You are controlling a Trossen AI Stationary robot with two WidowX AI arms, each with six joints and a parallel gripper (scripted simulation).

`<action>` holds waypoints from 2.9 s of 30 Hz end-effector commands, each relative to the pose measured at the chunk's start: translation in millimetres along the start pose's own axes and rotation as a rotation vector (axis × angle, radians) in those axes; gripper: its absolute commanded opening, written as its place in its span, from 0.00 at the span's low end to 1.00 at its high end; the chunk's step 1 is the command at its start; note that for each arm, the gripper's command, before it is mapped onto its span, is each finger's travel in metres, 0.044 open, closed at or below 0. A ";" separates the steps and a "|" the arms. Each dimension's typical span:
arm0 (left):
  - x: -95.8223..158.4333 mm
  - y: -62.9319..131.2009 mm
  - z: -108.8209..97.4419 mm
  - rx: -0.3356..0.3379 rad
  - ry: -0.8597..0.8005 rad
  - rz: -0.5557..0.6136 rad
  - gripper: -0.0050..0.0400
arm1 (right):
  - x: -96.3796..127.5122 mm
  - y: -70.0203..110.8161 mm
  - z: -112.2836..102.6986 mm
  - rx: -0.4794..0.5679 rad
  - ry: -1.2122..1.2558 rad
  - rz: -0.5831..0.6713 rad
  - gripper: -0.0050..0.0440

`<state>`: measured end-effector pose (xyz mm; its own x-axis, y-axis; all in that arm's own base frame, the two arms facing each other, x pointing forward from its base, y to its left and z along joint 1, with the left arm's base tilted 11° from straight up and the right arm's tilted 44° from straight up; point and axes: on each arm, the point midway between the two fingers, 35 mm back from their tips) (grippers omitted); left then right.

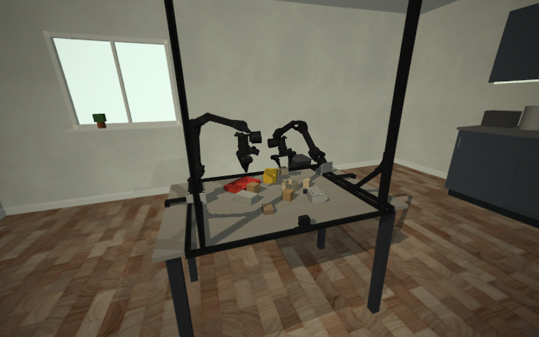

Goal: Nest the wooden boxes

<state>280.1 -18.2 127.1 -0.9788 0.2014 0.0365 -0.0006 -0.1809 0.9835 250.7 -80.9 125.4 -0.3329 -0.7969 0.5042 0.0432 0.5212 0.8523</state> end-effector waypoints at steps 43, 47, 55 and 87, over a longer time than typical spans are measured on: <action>0.1 -0.3 0.1 -0.002 -0.003 0.001 1.00 | 6.3 21.6 -7.6 0.121 -0.041 0.193 0.92; -0.1 -0.2 0.1 -0.002 -0.003 0.000 1.00 | 6.8 21.6 -7.3 0.136 -0.201 0.183 0.92; -0.2 -0.2 0.2 -0.003 -0.002 0.000 1.00 | 7.8 21.7 -6.7 0.173 -0.616 0.155 0.92; 0.1 -0.3 0.1 -0.002 -0.003 0.001 1.00 | 12.7 7.8 -6.8 0.249 -1.573 0.065 0.92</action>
<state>280.2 -18.2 127.0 -0.9788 0.2014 0.0365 -0.0005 -0.1810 0.9835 256.1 -81.9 145.7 -0.9420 0.2351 -0.2396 -0.0088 0.6962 0.7178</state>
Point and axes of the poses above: on each arm, the point midway between the two fingers, 35 mm back from their tips, its own y axis back along the fingers, its own z axis across the jaws, x = y × z, and after that the axes turned 12 degrees about -y, right-handed
